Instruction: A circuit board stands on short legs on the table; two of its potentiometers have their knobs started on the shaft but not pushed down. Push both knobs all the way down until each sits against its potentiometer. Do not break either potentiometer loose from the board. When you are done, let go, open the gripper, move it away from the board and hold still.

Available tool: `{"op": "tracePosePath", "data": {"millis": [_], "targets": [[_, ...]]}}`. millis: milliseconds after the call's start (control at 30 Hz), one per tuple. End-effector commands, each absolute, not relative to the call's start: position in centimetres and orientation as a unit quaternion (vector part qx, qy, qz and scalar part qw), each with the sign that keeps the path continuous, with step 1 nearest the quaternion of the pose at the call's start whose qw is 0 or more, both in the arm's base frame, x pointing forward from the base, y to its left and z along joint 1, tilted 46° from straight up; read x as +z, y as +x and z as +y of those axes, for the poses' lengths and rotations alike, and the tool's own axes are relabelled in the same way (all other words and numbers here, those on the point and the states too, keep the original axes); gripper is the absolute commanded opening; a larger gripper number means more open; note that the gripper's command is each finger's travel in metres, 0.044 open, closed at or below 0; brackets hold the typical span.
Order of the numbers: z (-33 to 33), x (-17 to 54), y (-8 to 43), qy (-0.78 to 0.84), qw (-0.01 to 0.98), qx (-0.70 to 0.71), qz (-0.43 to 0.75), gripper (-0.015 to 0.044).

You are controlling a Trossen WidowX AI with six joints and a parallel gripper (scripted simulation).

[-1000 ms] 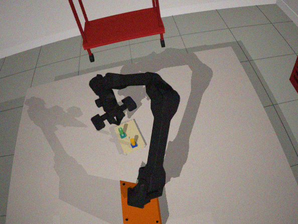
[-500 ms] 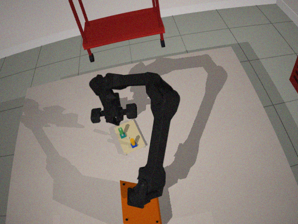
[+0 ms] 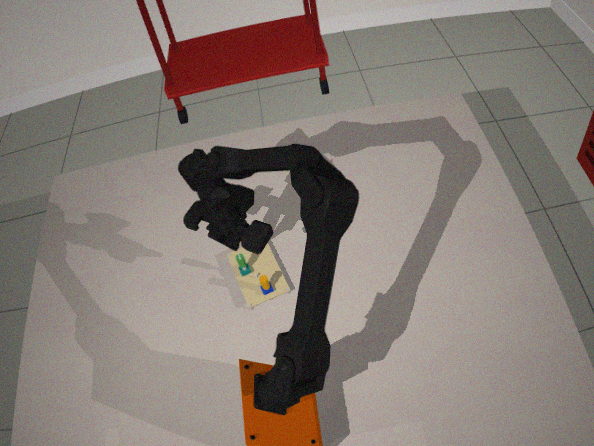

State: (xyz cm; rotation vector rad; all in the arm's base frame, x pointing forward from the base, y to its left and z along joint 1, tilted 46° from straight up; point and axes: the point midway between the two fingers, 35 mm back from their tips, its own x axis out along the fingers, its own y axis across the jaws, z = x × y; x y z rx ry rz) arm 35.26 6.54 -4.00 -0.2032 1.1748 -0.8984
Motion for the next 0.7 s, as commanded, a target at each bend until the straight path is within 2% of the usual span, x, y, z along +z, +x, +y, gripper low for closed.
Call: {"op": "tracePosePath", "data": {"millis": [0,667], "targets": [[6.51,-4.05,35.30,-0.048,0.739,-0.441,0.507,0.0000],[6.35,-4.20,35.32,0.207,0.711,-0.588,0.326,0.0000]]}}
